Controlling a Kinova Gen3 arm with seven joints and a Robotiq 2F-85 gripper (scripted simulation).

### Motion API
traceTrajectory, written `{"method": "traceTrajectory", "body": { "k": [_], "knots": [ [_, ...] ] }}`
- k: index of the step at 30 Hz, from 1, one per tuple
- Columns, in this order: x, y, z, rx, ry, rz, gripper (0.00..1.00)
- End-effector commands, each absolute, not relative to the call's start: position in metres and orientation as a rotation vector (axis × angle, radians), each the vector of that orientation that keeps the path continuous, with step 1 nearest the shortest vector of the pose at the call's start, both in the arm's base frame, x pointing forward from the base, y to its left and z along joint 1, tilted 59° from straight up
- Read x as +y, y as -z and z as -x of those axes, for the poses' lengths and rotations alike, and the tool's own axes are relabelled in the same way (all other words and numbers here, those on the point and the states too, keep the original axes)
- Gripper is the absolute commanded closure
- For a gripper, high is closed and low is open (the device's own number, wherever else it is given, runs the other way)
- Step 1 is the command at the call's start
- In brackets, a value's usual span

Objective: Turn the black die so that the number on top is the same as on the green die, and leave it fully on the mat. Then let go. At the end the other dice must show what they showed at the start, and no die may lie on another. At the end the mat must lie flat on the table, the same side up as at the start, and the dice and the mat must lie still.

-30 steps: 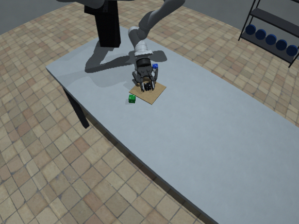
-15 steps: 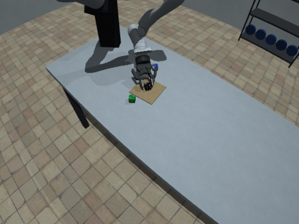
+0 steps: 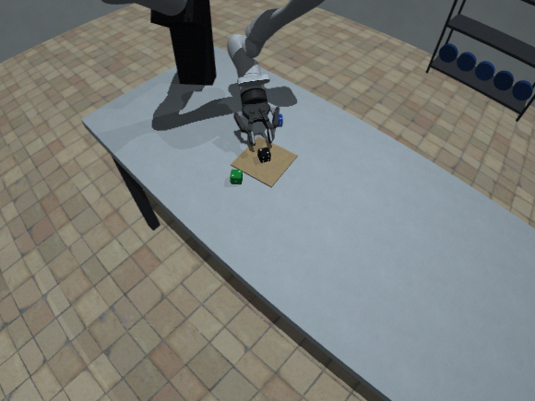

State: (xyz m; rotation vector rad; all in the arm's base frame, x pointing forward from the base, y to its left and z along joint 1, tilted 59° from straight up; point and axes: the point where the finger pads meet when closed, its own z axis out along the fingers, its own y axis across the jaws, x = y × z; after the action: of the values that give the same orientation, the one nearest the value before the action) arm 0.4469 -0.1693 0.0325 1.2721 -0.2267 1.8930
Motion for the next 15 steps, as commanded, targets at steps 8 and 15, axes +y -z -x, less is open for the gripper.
{"method": "traceTrajectory", "body": {
  "k": [8, 15],
  "knots": [
    [-0.160, -0.039, -0.442, -0.225, -1.895, -1.272, 0.54],
    [-0.137, -0.054, -0.428, -0.225, -1.895, -1.272, 0.54]
  ]
}}
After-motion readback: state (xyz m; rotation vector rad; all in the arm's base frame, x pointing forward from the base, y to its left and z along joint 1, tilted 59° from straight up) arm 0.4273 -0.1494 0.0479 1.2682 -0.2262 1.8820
